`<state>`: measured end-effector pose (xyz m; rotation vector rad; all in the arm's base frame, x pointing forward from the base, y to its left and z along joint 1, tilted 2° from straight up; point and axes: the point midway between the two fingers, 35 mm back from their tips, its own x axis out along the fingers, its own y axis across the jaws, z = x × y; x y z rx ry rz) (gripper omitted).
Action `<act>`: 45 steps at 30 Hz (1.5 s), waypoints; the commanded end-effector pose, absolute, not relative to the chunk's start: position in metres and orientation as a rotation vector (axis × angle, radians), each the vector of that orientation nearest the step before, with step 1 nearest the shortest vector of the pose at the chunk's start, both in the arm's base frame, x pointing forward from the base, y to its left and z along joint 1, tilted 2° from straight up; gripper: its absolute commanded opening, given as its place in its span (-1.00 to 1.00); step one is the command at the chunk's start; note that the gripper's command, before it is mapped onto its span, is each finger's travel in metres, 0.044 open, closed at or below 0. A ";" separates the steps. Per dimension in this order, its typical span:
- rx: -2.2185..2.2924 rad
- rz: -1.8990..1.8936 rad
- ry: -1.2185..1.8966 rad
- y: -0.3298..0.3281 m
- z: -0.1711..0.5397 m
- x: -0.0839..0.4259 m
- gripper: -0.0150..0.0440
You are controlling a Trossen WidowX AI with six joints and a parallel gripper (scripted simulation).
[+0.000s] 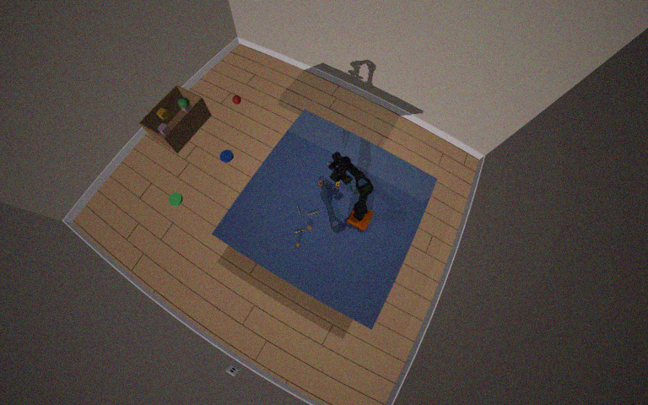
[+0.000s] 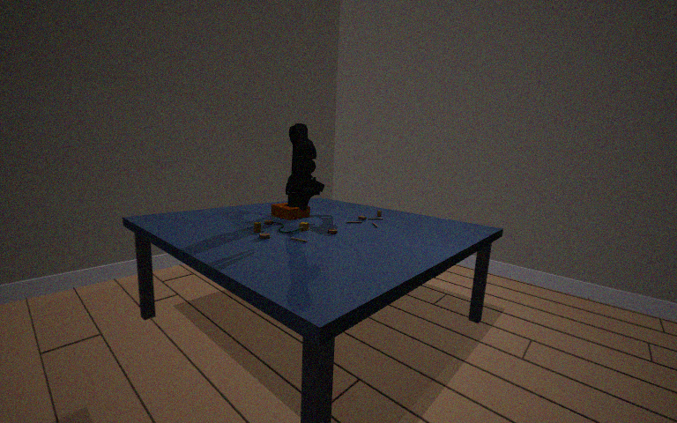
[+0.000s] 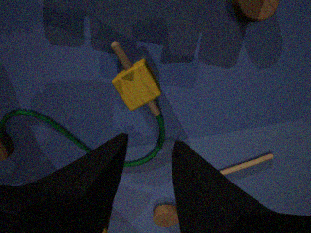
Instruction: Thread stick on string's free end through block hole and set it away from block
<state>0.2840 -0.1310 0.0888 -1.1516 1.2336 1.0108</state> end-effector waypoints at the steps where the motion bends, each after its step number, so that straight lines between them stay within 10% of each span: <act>1: -0.506 0.428 1.444 -0.117 0.087 0.277 -0.07; 45: 0.843 -0.798 1.345 -0.091 0.082 0.260 -0.07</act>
